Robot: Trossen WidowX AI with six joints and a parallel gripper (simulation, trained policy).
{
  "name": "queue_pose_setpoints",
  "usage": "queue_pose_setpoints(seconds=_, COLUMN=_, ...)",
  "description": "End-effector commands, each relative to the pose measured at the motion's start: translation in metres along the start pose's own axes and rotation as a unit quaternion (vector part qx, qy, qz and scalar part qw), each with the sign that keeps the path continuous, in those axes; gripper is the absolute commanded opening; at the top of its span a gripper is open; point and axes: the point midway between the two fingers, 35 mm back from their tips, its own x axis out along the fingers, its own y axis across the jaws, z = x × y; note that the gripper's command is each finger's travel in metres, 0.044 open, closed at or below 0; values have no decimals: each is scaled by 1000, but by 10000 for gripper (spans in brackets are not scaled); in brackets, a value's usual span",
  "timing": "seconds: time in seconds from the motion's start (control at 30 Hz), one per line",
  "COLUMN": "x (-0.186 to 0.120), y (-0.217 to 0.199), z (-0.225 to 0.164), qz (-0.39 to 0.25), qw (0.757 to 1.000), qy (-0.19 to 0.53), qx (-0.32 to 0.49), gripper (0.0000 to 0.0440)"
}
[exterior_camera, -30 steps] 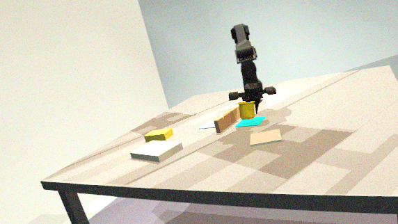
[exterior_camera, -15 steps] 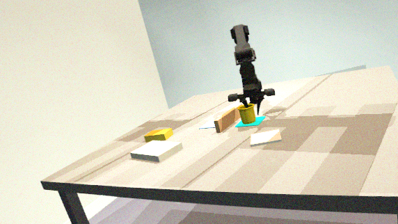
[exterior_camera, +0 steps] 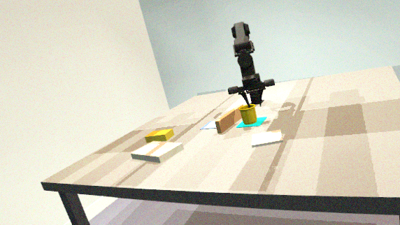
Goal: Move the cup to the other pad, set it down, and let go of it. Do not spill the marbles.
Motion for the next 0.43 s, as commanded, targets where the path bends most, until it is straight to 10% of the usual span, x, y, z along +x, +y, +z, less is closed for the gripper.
queue_pose_setpoints(seconds=0.0, x=-11, y=1, z=-1, qz=6, qw=1000, qy=-10, qx=6, gripper=210)
queue_pose_setpoints(seconds=0.4, x=-48, y=-3, z=5, qz=12, qw=998, qy=-56, qx=27, gripper=346)
